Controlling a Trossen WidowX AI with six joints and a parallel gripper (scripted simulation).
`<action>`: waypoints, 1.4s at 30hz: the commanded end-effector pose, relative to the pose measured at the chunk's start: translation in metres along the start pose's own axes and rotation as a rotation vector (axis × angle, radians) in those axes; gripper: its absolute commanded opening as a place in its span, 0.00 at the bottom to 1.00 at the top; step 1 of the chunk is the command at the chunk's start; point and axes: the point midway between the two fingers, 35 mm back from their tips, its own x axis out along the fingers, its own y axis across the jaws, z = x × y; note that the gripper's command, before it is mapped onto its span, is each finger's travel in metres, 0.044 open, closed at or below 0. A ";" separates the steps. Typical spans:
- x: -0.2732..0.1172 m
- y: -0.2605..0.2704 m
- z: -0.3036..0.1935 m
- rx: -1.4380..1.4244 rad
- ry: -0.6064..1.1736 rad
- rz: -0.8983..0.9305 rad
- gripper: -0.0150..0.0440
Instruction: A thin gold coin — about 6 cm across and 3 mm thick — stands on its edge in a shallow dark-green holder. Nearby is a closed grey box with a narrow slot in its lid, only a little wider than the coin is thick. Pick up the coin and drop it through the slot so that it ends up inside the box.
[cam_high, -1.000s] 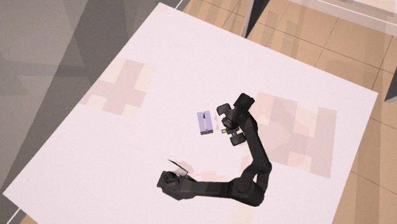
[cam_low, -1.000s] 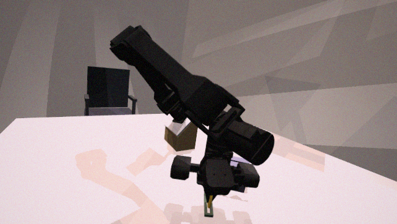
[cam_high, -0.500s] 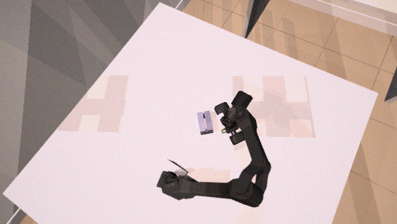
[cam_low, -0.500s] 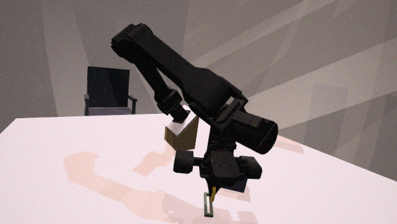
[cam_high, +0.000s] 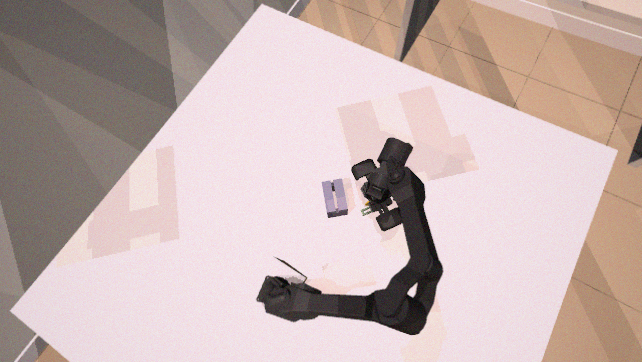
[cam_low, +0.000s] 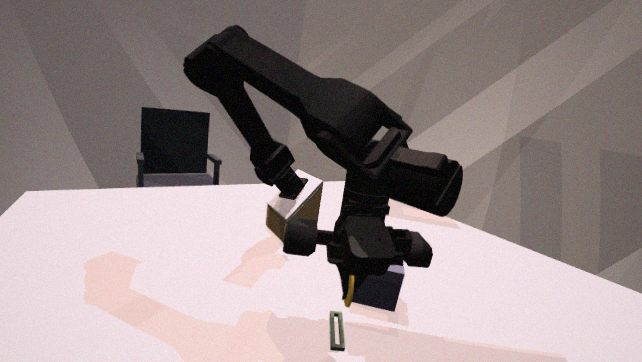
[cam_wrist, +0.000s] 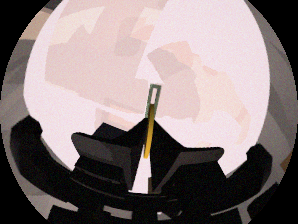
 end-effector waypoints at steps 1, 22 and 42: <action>-0.011 0.000 0.002 0.015 0.001 0.006 0.25; -0.043 -0.003 0.001 -0.160 0.010 -0.001 0.25; -0.044 -0.002 0.004 -0.851 0.010 0.003 0.25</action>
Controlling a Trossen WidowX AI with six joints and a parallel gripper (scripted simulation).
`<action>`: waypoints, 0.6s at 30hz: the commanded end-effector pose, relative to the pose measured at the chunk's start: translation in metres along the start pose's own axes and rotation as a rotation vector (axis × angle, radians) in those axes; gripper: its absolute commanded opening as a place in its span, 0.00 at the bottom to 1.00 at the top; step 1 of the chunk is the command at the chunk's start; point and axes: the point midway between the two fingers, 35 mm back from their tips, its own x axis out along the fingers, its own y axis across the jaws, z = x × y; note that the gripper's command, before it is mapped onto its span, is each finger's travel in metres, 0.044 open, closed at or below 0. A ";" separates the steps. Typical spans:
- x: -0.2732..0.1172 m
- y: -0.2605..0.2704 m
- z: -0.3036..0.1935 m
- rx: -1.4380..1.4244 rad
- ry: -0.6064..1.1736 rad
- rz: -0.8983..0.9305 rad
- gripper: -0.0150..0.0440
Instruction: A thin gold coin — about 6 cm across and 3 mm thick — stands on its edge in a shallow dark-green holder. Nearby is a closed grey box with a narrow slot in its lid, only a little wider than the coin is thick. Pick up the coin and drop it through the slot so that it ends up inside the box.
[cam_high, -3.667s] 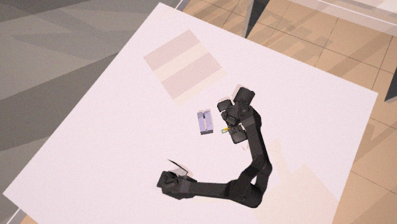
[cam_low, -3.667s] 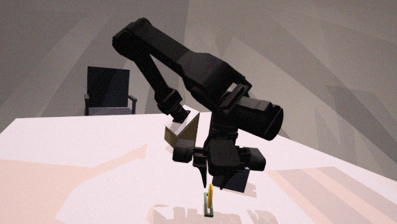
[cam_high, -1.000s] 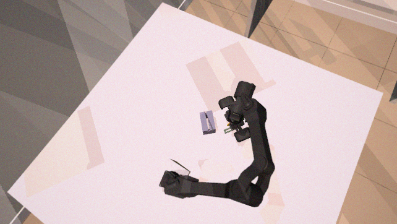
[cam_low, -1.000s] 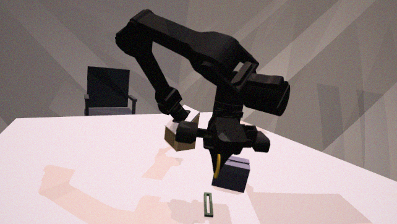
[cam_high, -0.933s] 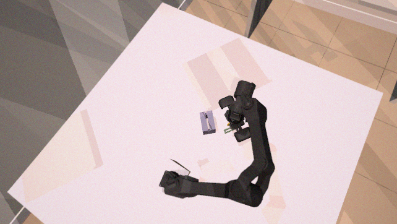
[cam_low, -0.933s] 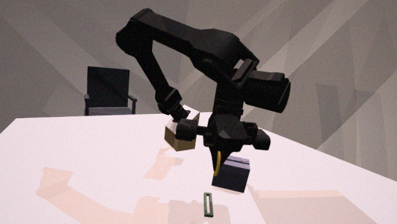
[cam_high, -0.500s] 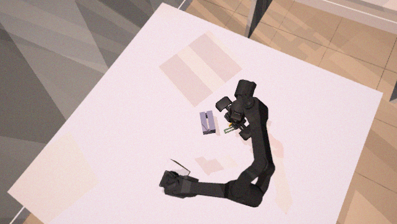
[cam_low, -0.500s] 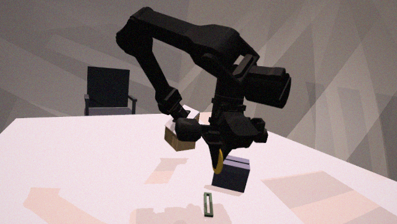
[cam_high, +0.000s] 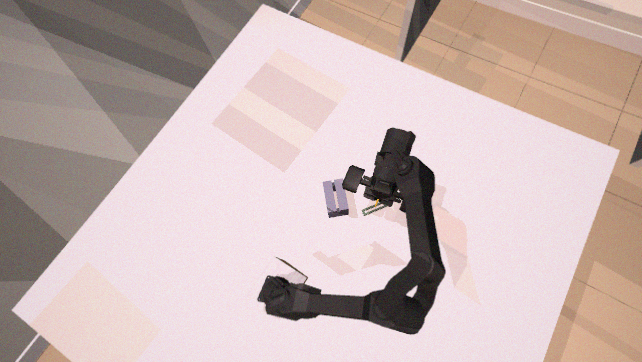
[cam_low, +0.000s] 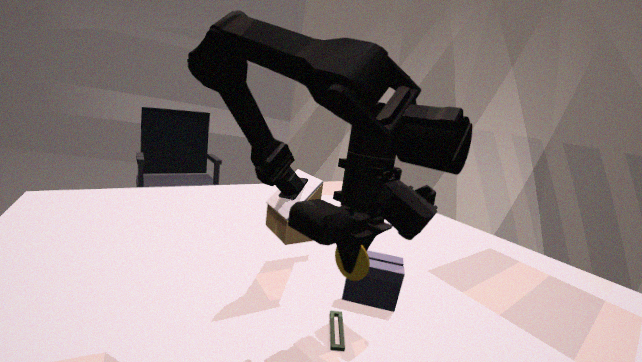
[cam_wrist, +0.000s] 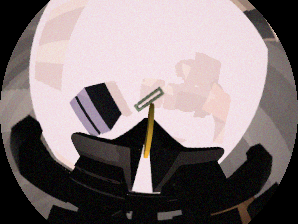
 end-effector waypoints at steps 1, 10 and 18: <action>0.000 0.001 0.001 -0.133 0.002 0.004 0.25; 0.000 0.000 0.002 -0.444 0.001 0.005 0.25; 0.000 0.000 0.002 -0.565 0.001 0.005 0.25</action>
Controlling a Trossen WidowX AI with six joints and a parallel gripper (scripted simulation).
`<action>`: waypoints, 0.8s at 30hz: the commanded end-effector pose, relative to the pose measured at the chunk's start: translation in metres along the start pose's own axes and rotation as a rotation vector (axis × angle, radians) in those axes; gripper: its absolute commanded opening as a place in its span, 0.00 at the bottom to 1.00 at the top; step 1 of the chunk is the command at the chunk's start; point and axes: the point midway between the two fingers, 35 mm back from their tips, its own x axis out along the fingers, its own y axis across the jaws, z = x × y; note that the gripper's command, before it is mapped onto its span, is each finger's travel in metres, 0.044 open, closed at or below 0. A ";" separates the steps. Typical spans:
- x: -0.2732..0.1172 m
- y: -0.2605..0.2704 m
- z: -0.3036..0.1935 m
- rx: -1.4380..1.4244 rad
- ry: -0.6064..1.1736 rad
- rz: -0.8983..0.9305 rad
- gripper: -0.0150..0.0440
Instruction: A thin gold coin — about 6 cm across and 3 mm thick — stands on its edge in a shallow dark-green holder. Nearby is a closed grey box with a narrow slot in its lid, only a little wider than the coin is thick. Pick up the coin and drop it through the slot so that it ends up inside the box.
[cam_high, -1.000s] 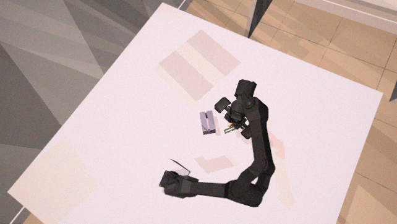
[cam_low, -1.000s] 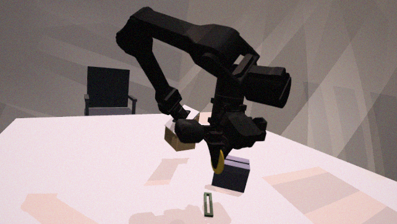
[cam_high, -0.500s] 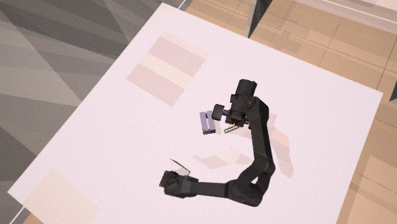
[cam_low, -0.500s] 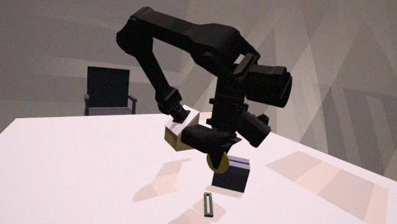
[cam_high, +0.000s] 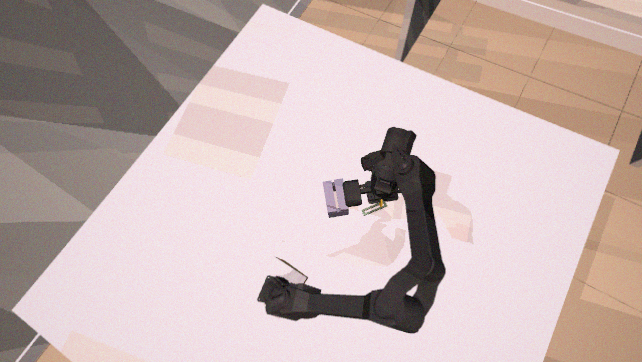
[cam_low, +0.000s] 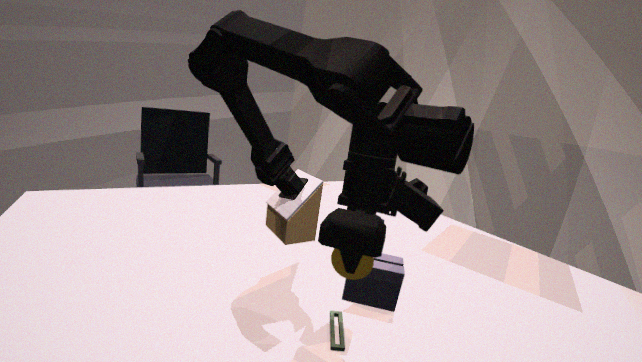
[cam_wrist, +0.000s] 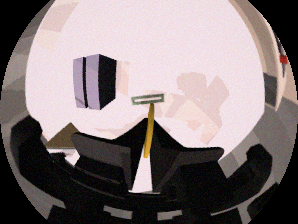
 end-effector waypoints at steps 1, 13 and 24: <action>0.000 0.001 0.001 -0.029 0.000 0.005 0.25; -0.001 0.026 0.013 -0.030 -0.006 0.010 0.25; -0.001 0.052 0.023 -0.031 -0.008 0.013 0.25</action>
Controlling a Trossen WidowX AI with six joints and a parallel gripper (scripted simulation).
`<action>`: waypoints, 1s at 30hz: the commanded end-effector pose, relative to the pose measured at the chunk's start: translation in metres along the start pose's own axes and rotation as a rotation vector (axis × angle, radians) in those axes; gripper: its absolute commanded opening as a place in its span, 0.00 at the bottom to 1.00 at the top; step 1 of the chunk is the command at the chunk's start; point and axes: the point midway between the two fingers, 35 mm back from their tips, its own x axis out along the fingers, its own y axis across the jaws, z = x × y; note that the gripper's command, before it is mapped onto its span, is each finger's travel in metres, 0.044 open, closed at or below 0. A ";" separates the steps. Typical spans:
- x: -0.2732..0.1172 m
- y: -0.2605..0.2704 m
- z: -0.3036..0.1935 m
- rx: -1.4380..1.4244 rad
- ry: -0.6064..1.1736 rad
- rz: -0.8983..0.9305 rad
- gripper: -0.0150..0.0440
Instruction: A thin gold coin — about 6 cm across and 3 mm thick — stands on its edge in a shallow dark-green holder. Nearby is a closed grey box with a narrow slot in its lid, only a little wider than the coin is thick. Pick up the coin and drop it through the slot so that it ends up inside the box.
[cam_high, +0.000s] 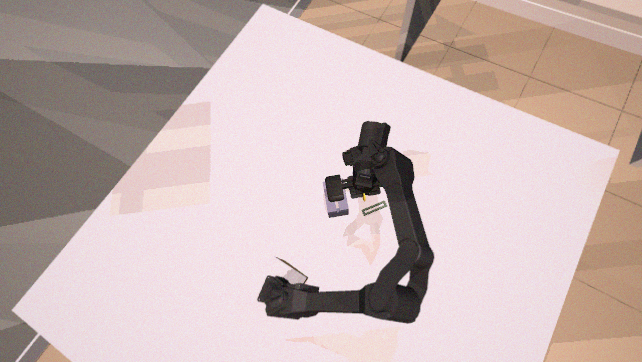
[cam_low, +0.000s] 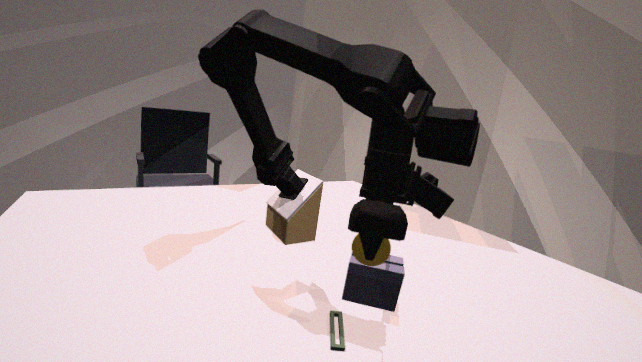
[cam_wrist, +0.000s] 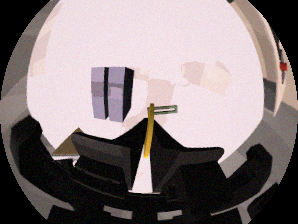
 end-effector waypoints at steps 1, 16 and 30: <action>0.003 0.013 0.004 -0.006 0.008 0.009 0.25; 0.004 0.050 0.014 -0.006 0.009 0.009 0.25; 0.003 0.070 0.018 -0.004 0.008 0.004 0.25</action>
